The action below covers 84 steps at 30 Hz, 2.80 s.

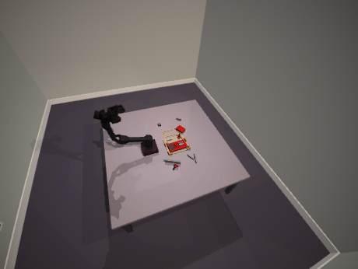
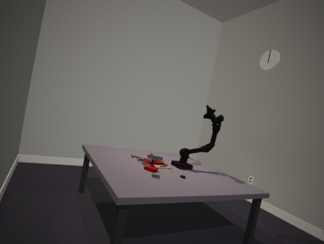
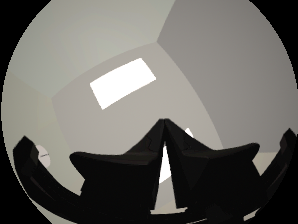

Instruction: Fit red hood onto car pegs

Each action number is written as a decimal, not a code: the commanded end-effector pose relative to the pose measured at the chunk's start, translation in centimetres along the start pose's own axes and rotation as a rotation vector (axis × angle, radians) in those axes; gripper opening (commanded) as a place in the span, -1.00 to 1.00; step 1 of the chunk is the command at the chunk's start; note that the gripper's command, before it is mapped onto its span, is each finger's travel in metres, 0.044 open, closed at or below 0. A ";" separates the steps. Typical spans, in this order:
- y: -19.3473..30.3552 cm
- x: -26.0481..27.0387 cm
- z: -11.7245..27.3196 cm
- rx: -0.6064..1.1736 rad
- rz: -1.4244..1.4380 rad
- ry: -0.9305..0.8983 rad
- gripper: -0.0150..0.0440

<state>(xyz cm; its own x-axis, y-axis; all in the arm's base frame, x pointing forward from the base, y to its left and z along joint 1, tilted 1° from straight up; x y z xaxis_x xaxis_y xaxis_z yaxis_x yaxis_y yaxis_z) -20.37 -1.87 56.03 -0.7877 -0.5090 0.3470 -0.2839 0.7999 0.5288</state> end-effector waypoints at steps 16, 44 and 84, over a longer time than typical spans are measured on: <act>-3.5 -10.1 -9.8 -0.100 0.169 0.326 0.93; -12.1 -36.1 -19.7 -0.184 0.549 1.090 1.00; -27.4 -73.6 5.6 0.157 0.841 2.661 1.00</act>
<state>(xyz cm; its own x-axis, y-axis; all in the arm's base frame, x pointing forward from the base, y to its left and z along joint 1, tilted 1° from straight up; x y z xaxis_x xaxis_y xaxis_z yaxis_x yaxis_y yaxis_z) 42.59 15.12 12.87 0.8511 0.5227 0.0490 -0.5219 0.8525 -0.0289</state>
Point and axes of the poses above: the point midway between the two fingers, 35 mm back from their tips, its own z axis back along the fingers, its own x axis across the jaws, y = z × x, the point moved 4 cm from there along z, back along the fingers, and after that the axes turned 2 degrees about z, right-handed, at the moved point
